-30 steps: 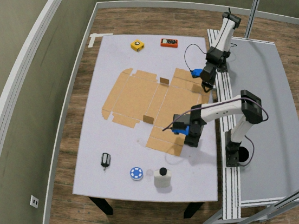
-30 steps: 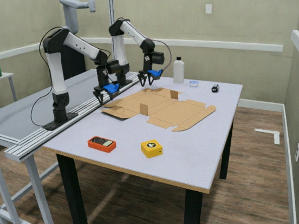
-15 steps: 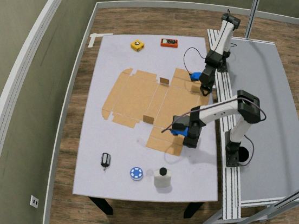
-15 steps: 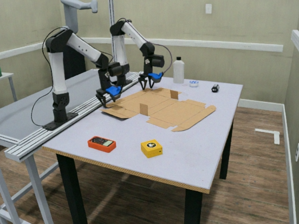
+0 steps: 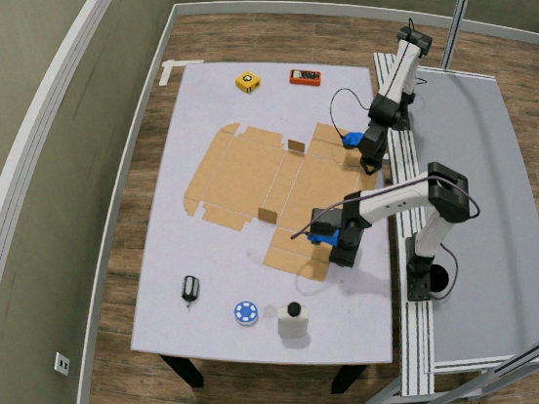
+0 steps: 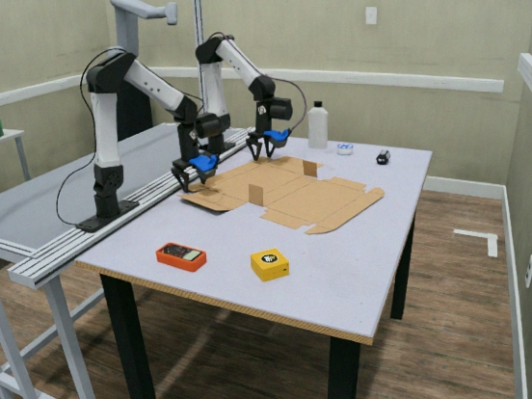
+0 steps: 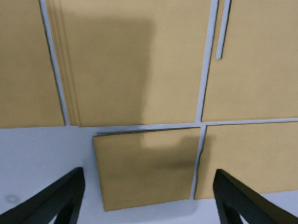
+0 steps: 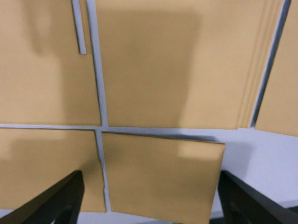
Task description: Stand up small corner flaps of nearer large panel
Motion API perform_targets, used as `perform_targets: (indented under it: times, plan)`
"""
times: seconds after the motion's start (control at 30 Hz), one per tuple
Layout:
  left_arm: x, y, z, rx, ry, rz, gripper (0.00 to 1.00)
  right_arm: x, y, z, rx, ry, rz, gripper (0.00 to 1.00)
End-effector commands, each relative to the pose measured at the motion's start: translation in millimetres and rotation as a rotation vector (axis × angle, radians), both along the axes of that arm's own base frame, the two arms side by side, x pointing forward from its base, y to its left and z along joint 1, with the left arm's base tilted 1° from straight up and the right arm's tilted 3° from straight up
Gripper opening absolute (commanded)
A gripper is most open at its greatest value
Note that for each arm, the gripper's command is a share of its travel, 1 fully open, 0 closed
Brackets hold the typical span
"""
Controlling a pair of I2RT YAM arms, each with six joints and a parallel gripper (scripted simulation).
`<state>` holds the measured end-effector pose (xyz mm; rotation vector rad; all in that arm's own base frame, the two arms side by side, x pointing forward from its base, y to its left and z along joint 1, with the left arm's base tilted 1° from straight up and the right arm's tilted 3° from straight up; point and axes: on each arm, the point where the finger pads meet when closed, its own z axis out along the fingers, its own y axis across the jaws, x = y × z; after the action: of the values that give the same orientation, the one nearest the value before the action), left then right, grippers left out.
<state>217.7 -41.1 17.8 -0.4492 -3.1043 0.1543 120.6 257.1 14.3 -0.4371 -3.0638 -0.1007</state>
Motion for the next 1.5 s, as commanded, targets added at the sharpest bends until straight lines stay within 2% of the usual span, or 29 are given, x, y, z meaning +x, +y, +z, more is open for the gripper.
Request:
perform_targets:
  times: [0.0,0.07,0.27,0.4,0.53,0.67,0.73,1.17,1.2,1.23,1.47]
  plan:
    - [4,-2,3,-0.003,-0.018,0.001,0.76,6.7,5,13,0.005,-0.022,-0.011,0.76]
    - [4,-2,2,-0.003,-0.018,0.001,0.76,5.8,3,8,-0.018,-0.012,-0.01,0.76]
    - [4,-2,2,-0.003,-0.018,0.001,0.76,7.0,5,16,0.008,-0.026,-0.01,0.76]
    - [-1,-3,-6,0.003,0.004,0.002,0.76,4.6,3,7,-0.035,-0.007,-0.009,0.76]
    - [4,-2,1,-0.003,-0.018,0.001,0.76,5.1,3,6,-0.059,0.0,-0.011,0.76]
    - [-1,-3,-6,0.002,0.004,0.002,0.76,6.8,5,15,-0.032,-0.014,-0.01,0.76]
    - [4,-2,1,-0.003,-0.018,0.001,0.76,4.9,2,5,-0.069,0.003,-0.009,0.76]
    - [4,-3,0,-0.003,-0.018,0.001,0.76,5.0,2,2,-0.159,0.03,-0.006,0.76]
    - [-1,-3,-7,0.002,0.004,0.002,0.76,2.3,-3,-1,-0.176,0.038,-0.006,0.76]
    - [4,-3,0,-0.003,-0.018,0.001,0.76,0.1,-8,-4,-0.189,0.044,-0.005,0.76]
    - [-2,-8,-10,0.0,0.004,0.002,0.76,0.1,-8,-4,-0.189,0.044,-0.005,0.76]
